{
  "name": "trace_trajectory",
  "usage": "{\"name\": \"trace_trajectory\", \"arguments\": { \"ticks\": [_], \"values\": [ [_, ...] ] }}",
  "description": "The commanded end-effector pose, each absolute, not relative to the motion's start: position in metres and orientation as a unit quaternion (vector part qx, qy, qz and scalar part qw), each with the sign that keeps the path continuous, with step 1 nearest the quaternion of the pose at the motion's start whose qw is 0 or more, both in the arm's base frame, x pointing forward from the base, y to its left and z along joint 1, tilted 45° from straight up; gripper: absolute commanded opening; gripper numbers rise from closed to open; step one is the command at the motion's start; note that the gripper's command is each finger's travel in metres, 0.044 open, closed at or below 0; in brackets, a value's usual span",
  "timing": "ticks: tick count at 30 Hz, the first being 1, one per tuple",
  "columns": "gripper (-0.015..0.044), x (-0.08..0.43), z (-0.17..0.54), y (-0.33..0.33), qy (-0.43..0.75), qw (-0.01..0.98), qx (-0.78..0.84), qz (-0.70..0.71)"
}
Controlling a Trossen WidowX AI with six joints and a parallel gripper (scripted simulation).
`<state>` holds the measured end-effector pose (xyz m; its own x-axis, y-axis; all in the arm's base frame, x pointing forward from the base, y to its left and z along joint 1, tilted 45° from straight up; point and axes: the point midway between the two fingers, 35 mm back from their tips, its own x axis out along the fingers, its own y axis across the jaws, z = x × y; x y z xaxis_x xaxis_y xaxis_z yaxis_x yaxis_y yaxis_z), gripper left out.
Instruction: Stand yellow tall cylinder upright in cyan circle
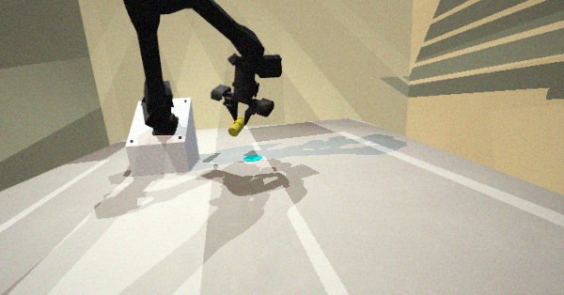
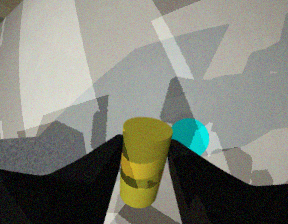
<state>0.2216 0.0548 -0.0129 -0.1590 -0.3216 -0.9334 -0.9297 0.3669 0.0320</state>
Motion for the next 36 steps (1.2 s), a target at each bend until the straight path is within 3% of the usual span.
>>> {"name": "trace_trajectory", "arguments": {
  "ticks": [1,36],
  "values": [
    [0.0105,0.2198,-0.0139,0.0547,0.682,0.467,-0.447,0.343],
    [0.0105,0.2165,-0.0174,0.0533,0.631,0.524,-0.384,0.424]
  ]
}}
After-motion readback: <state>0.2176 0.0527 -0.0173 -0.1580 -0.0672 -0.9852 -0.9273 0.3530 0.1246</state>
